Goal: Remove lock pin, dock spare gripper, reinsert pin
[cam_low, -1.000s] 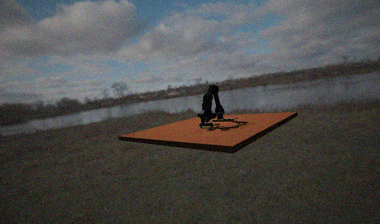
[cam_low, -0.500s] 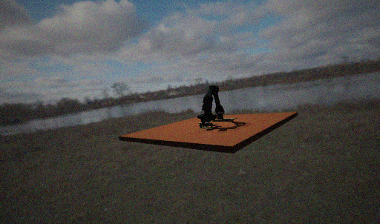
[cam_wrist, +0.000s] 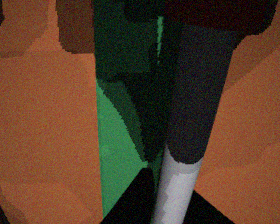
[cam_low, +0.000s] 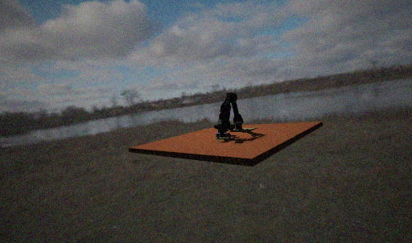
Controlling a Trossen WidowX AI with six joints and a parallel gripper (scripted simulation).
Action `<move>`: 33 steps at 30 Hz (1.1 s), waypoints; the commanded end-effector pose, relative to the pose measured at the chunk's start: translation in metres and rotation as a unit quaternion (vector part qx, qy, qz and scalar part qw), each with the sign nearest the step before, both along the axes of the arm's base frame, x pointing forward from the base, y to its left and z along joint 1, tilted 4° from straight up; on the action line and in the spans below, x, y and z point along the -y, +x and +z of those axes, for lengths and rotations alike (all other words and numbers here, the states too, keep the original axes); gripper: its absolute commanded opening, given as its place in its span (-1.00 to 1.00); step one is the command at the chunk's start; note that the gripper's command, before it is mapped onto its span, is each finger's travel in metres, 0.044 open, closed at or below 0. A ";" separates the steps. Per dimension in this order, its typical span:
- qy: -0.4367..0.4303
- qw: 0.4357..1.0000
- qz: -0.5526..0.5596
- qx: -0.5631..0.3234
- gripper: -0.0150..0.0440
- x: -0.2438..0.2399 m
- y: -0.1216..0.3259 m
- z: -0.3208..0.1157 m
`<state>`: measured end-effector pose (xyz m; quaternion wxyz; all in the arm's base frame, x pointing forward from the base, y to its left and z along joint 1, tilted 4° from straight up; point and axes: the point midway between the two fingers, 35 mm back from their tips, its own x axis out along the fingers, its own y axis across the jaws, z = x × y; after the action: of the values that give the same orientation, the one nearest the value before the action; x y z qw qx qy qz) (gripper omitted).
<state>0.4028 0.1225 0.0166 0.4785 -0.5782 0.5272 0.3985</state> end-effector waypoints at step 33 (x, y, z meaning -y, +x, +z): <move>-0.002 1.000 -0.002 0.000 -0.49 0.003 0.003 0.069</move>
<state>0.4055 0.1209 0.0748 0.4763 -0.5758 0.5316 0.3987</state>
